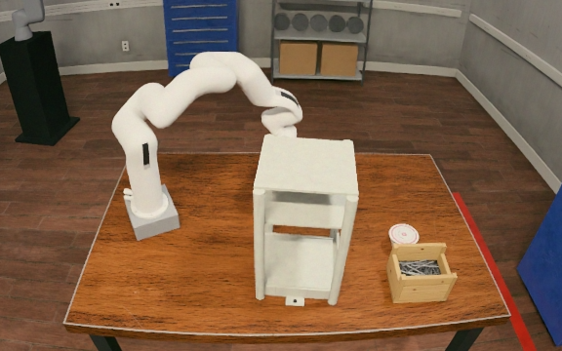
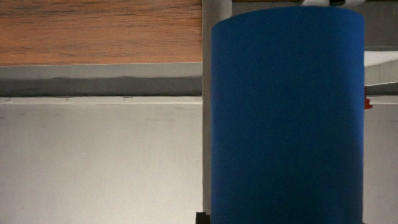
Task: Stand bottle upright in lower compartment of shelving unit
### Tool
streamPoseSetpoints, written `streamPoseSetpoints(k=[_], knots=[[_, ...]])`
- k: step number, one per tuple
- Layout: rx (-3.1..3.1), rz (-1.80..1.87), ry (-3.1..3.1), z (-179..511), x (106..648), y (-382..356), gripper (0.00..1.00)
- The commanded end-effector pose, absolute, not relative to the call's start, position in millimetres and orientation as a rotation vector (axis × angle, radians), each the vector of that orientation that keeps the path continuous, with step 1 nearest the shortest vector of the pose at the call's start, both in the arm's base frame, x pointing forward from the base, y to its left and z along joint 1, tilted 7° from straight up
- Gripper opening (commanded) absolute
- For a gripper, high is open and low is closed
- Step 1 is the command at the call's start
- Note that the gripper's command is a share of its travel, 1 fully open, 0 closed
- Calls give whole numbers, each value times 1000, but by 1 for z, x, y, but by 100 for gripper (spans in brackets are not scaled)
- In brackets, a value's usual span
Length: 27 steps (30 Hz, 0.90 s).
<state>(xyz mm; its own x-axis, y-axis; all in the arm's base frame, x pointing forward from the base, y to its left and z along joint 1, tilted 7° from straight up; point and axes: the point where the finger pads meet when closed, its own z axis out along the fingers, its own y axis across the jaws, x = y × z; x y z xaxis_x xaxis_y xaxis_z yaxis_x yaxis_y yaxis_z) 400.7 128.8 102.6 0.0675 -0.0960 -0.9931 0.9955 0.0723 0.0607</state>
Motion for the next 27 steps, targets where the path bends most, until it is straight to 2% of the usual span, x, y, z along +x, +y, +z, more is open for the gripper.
streamPoseSetpoints(k=[1, 27], knots=[[1119, -1152, 1123, 105, 402, 123, 0], [1119, -1152, 1123, 107, 404, 102, 0]])
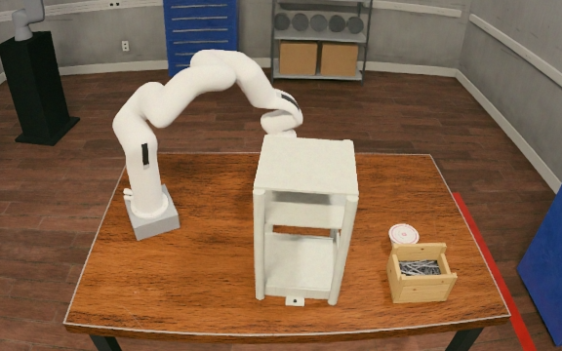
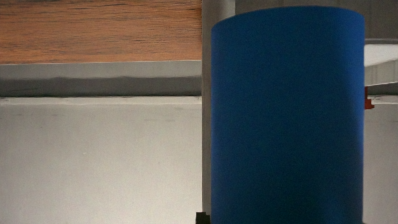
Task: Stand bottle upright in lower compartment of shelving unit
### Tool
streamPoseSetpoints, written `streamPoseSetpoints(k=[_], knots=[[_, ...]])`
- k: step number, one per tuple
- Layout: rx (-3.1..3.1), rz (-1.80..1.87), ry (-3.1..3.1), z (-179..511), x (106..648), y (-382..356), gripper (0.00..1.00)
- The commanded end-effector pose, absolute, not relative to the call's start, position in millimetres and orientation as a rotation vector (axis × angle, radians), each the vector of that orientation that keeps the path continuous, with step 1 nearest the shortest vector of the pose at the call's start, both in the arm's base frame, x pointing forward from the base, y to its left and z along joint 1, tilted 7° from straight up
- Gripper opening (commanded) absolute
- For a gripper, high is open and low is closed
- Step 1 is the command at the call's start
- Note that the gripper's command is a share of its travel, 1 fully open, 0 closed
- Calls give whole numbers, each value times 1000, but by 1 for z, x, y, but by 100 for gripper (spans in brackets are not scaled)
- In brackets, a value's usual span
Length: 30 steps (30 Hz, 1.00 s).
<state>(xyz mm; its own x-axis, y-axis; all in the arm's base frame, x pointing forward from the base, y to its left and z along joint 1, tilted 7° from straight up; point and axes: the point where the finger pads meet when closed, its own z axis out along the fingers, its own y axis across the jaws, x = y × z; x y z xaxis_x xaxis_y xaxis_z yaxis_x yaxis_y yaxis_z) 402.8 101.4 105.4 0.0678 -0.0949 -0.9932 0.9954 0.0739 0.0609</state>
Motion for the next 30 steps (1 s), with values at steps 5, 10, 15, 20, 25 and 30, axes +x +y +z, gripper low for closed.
streamPoseSetpoints(k=[5, 10, 15, 20, 25, 30], knots=[[1119, -1152, 1123, 107, 408, 102, 0], [1119, -1152, 1123, 107, 413, 103, 0], [1119, -1152, 1123, 108, 425, 104, 0], [1119, -1152, 1123, 109, 440, 105, 0], [1119, -1152, 1123, 110, 449, 105, 0], [1119, -1152, 1123, 110, 462, 106, 0]])
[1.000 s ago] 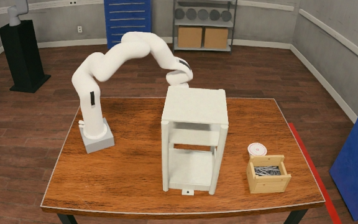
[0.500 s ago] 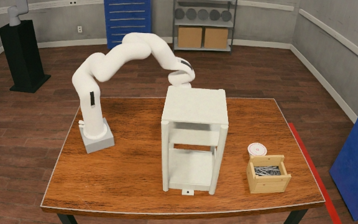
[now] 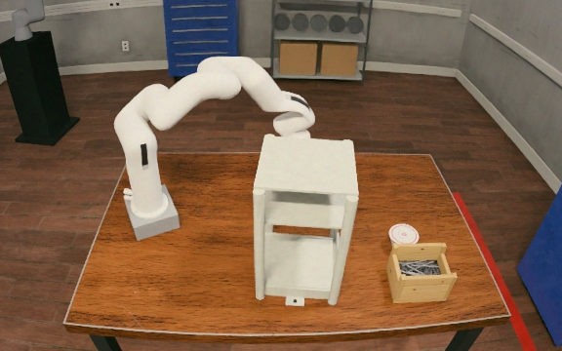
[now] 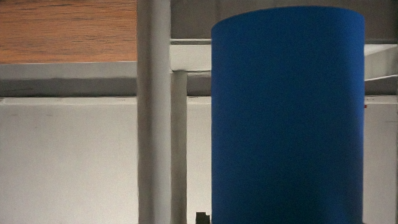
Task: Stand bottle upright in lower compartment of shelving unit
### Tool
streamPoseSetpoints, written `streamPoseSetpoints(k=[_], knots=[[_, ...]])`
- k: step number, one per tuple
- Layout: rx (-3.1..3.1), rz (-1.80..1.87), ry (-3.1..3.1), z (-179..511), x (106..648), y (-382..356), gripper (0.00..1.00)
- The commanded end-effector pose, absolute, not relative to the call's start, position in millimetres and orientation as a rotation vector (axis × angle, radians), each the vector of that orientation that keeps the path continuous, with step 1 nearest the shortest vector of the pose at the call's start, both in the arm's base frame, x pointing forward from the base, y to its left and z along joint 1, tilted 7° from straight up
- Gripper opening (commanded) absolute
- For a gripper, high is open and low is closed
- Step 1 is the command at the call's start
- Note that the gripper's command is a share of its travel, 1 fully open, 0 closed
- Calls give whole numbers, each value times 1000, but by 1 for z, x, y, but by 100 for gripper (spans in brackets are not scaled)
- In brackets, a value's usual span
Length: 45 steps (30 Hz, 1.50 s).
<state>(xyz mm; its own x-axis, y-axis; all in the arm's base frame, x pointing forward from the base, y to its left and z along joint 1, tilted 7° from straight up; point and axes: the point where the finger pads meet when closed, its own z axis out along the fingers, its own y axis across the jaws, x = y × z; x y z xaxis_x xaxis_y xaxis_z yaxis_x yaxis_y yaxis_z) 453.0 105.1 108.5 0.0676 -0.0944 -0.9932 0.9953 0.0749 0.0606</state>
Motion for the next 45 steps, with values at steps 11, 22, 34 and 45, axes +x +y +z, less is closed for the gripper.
streamPoseSetpoints(k=[11, 22, 34, 45], knots=[[1119, -1152, 1123, 111, 478, 108, 0], [1119, -1152, 1123, 112, 480, 108, 0], [1119, -1152, 1123, 112, 480, 105, 0], [1119, -1152, 1123, 113, 481, 97, 0]])
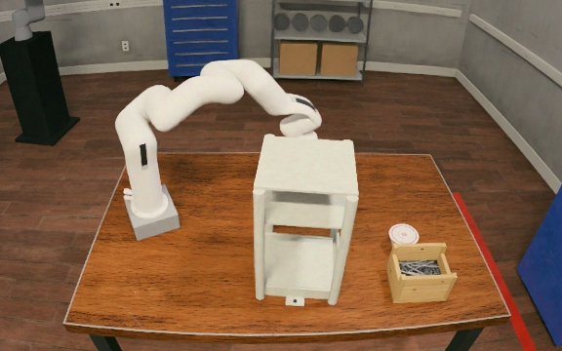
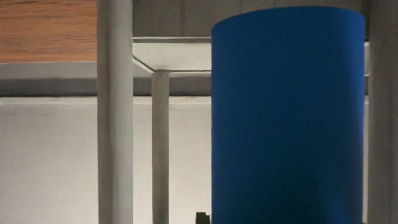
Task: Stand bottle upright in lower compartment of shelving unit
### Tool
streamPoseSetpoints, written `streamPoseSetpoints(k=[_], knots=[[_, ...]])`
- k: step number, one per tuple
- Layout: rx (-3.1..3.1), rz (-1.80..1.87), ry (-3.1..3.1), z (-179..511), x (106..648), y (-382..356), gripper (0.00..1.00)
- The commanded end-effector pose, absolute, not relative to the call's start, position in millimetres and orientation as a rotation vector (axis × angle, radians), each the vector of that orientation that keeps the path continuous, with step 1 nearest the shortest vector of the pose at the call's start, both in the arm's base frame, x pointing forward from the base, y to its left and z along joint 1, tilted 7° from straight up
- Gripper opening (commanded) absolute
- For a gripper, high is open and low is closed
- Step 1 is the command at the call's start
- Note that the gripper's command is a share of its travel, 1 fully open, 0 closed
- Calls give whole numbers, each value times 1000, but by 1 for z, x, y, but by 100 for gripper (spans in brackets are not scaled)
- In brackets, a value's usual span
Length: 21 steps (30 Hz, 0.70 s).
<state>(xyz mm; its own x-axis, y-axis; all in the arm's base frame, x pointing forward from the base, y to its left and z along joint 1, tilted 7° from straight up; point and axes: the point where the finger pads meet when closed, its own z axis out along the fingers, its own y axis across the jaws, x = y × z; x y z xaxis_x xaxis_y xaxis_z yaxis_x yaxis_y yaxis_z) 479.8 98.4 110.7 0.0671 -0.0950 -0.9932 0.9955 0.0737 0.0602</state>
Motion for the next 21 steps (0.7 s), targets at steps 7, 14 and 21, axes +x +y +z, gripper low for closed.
streamPoseSetpoints(k=[7, 14, 21], knots=[[1119, -1152, 1123, 114, 481, 88, 0], [1119, -1152, 1123, 115, 482, 73, 0], [1119, -1152, 1123, 116, 483, 61, 0]])
